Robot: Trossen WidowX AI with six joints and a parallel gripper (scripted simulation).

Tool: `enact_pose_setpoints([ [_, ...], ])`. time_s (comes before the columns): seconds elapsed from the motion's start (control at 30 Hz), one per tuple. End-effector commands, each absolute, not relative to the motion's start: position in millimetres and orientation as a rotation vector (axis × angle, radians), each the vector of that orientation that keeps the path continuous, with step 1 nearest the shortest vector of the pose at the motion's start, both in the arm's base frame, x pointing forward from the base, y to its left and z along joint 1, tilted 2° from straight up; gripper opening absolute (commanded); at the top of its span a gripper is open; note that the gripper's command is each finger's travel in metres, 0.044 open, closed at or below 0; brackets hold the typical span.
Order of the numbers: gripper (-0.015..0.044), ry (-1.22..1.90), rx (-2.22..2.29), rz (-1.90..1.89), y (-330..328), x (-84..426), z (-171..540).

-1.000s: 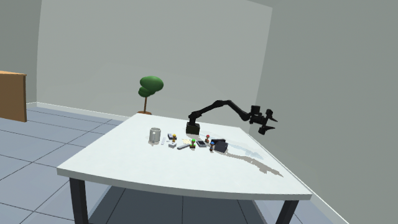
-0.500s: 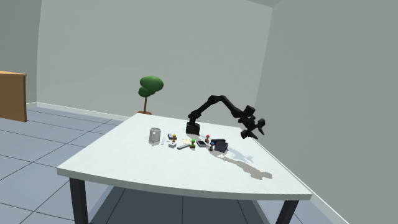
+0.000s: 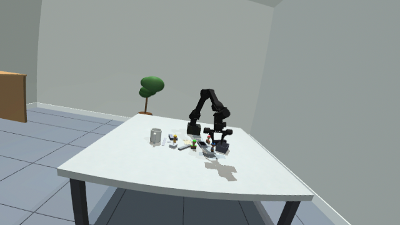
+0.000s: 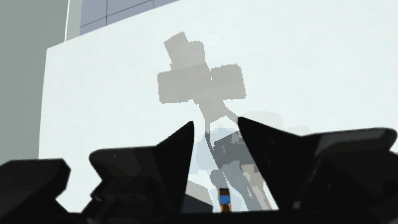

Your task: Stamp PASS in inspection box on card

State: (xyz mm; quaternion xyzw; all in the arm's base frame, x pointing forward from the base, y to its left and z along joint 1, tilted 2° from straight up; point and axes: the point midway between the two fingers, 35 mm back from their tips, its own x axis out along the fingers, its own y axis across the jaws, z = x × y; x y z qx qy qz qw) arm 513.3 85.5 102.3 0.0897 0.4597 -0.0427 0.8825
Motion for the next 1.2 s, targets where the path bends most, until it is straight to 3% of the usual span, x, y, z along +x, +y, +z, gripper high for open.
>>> enact_pose_setpoints([
  [0.0,0.0228,1.109,0.126,-0.1,43,476,92],
  [0.3,0.0228,1.491,0.089,-0.067,-33,368,78],
  [1.17,0.0228,1.497,0.09,-0.065,-33,372,48],
])
